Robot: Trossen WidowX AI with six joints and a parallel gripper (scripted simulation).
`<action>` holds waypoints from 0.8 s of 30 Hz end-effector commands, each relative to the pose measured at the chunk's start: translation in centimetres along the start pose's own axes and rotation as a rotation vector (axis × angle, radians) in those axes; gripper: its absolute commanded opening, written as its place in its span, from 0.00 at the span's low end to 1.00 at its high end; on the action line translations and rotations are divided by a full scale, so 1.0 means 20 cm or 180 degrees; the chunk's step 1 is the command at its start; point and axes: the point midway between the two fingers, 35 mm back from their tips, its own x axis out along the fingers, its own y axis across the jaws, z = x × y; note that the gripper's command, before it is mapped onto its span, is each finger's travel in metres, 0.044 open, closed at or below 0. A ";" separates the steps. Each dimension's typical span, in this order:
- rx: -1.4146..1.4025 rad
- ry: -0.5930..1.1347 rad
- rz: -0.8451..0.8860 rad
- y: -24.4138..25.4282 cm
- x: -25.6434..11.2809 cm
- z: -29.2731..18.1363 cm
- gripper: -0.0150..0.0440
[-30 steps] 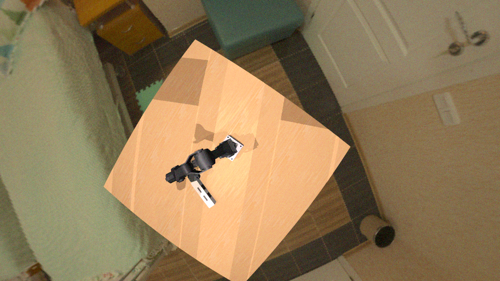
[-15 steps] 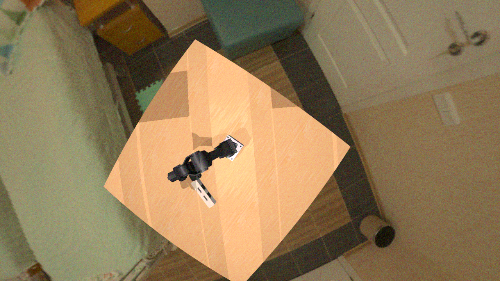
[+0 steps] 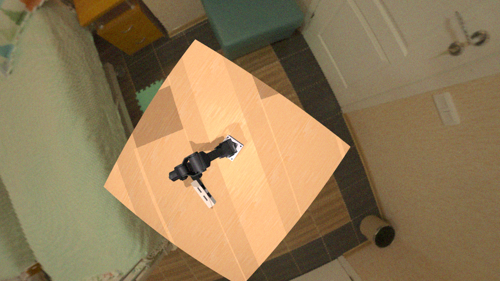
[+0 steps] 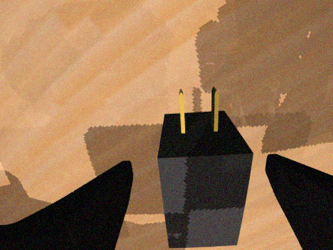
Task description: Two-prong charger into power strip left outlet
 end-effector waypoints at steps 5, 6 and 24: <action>0.0000 0.0000 -0.0002 0.00 0.00 0.00 0.51; 0.0000 0.0000 -0.0002 0.00 0.00 0.00 0.50; -0.0007 0.0012 0.0001 -0.01 -0.17 -0.01 0.25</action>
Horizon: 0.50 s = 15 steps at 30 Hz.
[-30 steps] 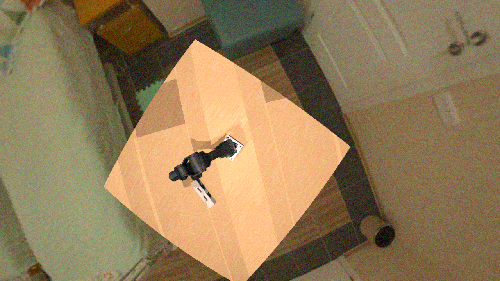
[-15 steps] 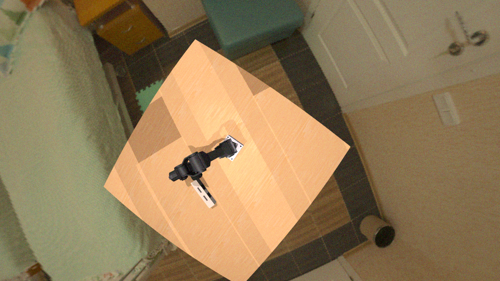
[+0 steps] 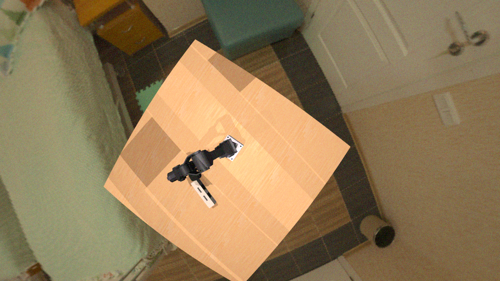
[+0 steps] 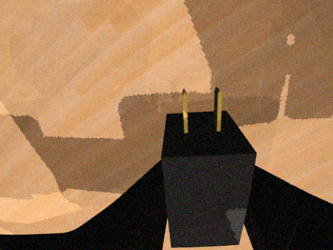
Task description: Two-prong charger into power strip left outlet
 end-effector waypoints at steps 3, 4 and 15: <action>-0.0009 0.0015 -0.0023 -0.01 -0.12 -0.01 0.25; -0.0010 0.0016 -0.0022 0.00 -0.14 -0.01 0.25; 0.0152 0.0002 -0.0022 0.00 -0.16 0.03 0.25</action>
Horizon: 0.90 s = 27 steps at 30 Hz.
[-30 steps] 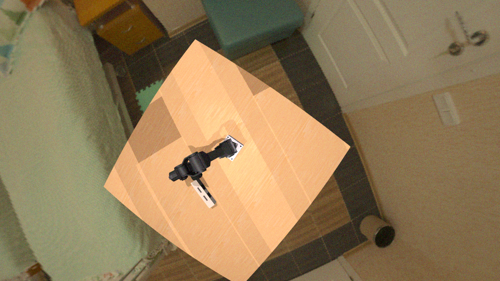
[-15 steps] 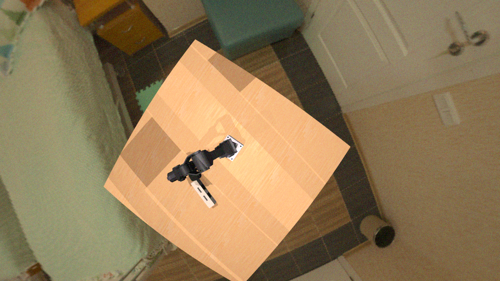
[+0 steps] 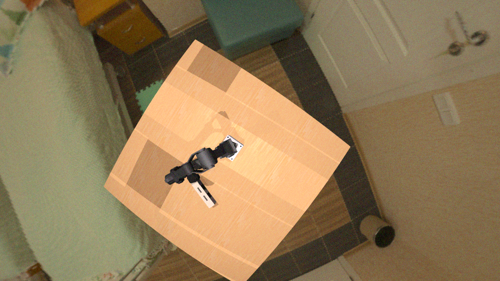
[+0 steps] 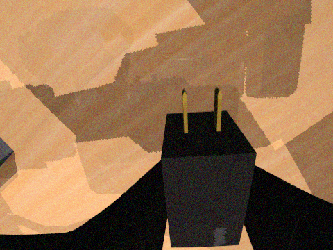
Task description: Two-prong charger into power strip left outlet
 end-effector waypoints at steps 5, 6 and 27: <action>0.0221 -0.0009 0.0002 0.00 0.00 0.06 0.25; 0.0251 -0.0012 0.0003 0.00 0.00 0.07 0.25; 0.0883 -0.0066 0.0022 0.03 0.03 0.24 0.25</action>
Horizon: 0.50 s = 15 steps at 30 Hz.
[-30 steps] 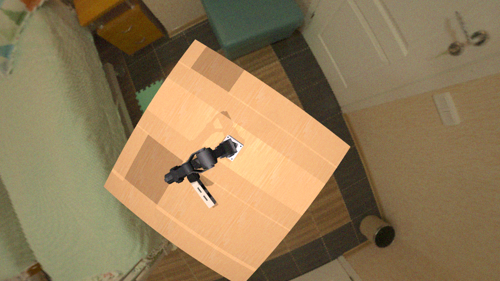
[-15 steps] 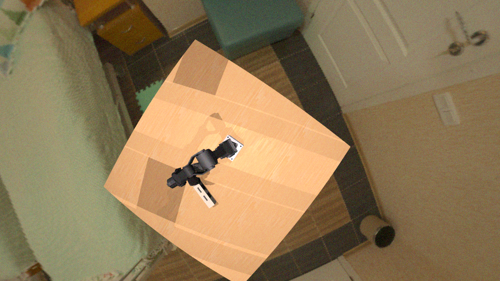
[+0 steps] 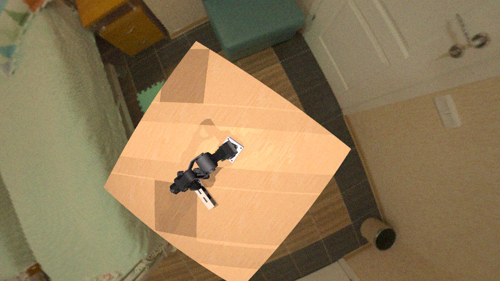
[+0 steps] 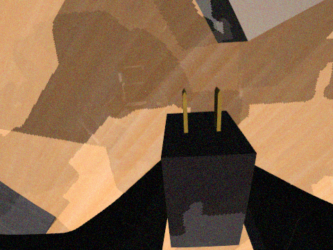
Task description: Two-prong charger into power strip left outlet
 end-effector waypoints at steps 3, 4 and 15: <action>0.0180 -0.0030 0.0016 0.02 0.01 0.05 0.25; 0.0210 -0.0032 0.0017 0.03 0.01 0.05 0.25; 0.0541 -0.0052 0.0039 0.07 0.02 0.13 0.25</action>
